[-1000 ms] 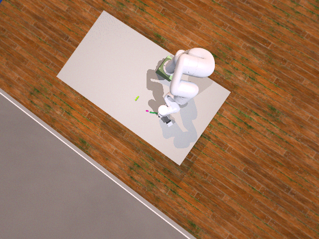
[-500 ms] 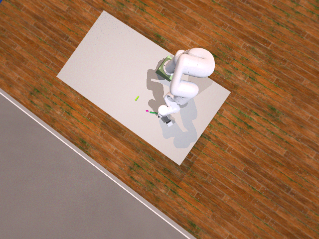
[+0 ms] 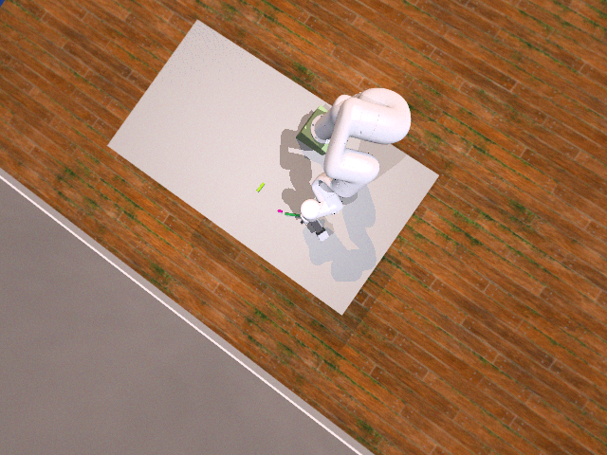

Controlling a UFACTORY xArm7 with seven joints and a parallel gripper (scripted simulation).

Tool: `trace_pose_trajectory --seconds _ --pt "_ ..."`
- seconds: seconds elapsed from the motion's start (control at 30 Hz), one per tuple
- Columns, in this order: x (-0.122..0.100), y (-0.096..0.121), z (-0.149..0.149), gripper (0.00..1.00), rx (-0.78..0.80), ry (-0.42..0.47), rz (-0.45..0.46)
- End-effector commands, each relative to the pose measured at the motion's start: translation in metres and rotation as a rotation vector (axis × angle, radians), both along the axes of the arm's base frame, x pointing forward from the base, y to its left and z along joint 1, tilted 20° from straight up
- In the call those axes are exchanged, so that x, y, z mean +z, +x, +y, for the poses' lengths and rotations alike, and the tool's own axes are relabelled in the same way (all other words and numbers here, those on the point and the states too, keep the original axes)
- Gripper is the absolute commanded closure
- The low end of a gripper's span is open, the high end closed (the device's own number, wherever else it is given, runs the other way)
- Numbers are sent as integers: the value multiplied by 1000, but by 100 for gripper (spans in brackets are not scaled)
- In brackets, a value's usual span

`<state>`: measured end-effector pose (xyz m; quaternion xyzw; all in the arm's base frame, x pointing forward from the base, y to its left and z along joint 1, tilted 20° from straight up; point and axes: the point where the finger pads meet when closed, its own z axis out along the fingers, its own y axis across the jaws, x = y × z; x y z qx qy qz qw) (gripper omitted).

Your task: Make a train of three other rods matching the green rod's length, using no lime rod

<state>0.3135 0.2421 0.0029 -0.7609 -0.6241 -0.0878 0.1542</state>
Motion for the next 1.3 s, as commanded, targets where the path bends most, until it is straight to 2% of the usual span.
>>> trace_pose_trajectory --seconds 0.0,0.47,0.77,0.8,1.27 --pt "6 2 -2 76 -2 1 -3" --pt "68 6 -25 76 -2 1 -3" --pt "77 6 -28 76 -2 1 -3" --pt "77 6 -28 0 -2 1 -3" --pt "77 6 -28 0 -2 1 -3"
